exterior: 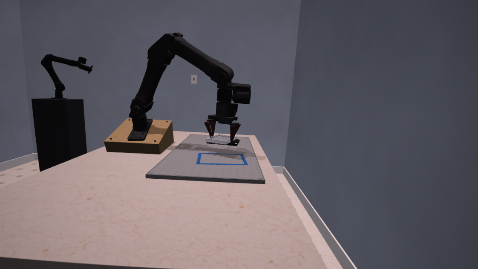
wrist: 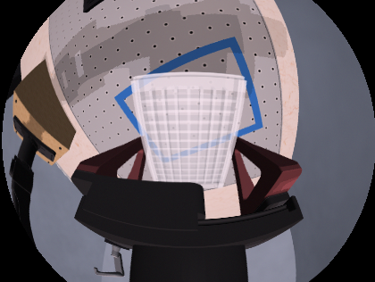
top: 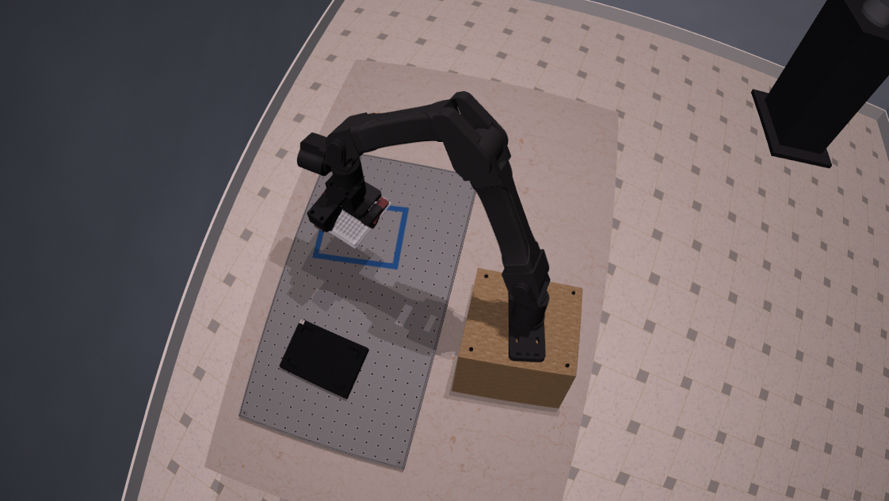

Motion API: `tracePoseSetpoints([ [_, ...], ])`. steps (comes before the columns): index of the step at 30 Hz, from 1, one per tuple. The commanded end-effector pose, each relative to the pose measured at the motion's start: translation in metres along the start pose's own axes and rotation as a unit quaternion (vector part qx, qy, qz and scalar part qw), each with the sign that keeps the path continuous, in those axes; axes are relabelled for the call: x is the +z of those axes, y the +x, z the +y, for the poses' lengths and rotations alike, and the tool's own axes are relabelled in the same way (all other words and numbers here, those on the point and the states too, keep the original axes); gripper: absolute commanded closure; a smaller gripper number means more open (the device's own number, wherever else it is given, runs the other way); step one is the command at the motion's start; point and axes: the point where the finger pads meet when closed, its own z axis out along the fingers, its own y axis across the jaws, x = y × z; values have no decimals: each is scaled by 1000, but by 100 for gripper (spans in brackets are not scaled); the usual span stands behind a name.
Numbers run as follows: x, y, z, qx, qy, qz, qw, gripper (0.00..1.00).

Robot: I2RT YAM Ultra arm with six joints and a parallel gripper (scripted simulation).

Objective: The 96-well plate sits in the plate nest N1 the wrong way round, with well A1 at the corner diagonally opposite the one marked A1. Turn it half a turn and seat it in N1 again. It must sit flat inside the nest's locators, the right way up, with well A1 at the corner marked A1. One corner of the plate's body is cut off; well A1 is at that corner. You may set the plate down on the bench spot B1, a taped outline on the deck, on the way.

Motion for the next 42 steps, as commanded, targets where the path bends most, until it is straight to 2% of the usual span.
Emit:
tracePoseSetpoints([
  [1, -24, -3, -12, -3, 32, -10, 999, 100],
  [20, -24, -3, -12, -3, 32, -10, 999, 100],
  [23, -22, -4, -16, 0, 41, -11, 999, 100],
  [28, -7, -3, -4, -3, 20, -8, 1000, 100],
  [35, 1, 0, -3, -1, 14, -7, 1000, 100],
  [36, 3, -3, 0, -6, 7, -6, 1000, 100],
  [38, 4, -4, -5, -4, 14, -7, 1000, 100],
  [42, 11, -3, -3, -4, 7, -6, 1000, 100],
])
